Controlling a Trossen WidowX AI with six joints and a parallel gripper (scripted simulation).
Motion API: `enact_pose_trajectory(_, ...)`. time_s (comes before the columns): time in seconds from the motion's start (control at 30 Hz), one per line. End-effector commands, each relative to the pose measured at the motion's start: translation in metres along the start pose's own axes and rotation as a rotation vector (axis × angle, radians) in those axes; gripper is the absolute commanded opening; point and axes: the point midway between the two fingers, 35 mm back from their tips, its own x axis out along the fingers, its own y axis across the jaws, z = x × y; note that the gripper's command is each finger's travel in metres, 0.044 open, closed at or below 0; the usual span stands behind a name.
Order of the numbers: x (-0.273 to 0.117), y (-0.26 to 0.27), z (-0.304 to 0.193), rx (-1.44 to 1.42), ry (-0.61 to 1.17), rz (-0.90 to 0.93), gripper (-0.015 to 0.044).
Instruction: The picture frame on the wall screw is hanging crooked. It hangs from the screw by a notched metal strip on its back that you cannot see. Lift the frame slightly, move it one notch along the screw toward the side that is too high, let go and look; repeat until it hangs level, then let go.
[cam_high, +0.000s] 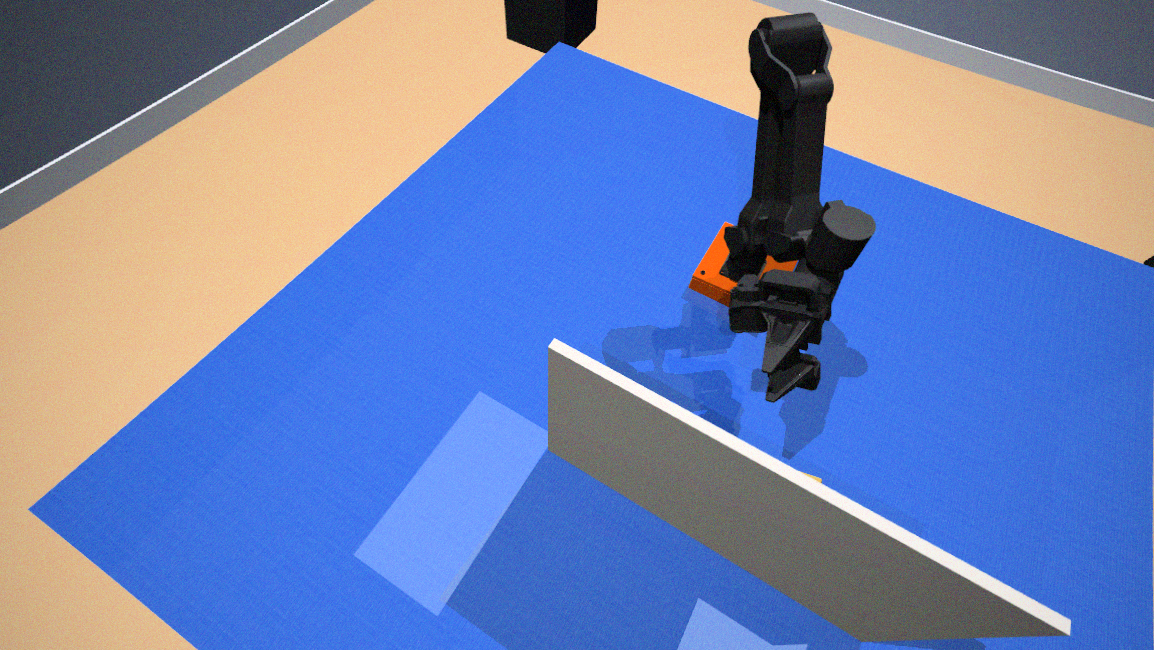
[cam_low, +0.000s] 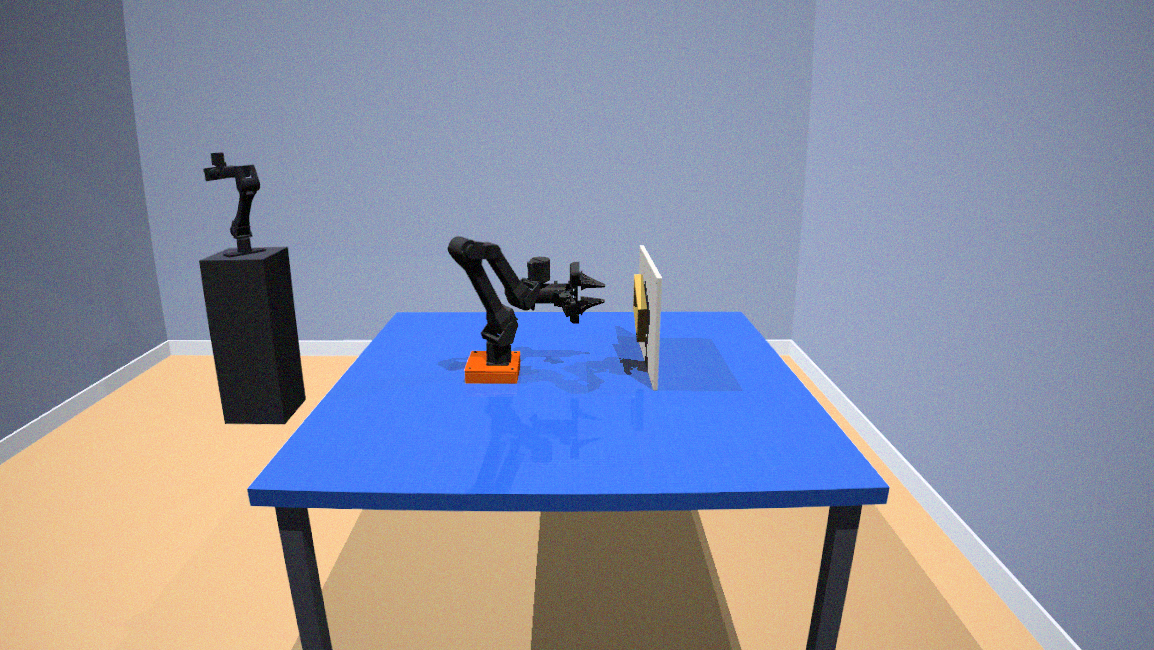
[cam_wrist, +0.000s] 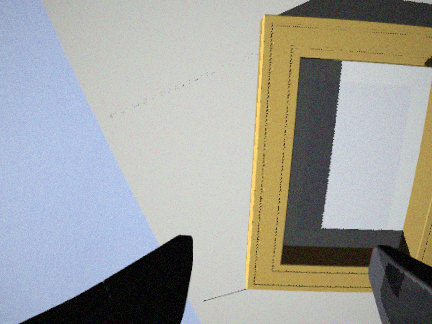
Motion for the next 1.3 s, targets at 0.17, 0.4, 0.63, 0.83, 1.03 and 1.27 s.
enact_pose_trajectory(0.17, 0.065, -0.001, 0.002, 0.003, 0.002, 0.005, 0.0260)
enact_pose_trajectory(0.4, 0.065, -0.001, 0.002, 0.003, 0.002, 0.005, 0.0260)
enact_pose_trajectory(0.63, 0.065, -0.001, 0.002, 0.003, 0.002, 0.005, 0.0260)
enact_pose_trajectory(0.83, 0.065, -0.001, 0.002, 0.003, 0.002, 0.005, 0.0260)
enact_pose_trajectory(1.03, 0.070, 0.000, 0.002, 0.003, 0.002, 0.005, 0.0260)
enact_pose_trajectory(1.27, 0.082, 0.000, 0.001, 0.003, 0.002, 0.006, 0.0260)
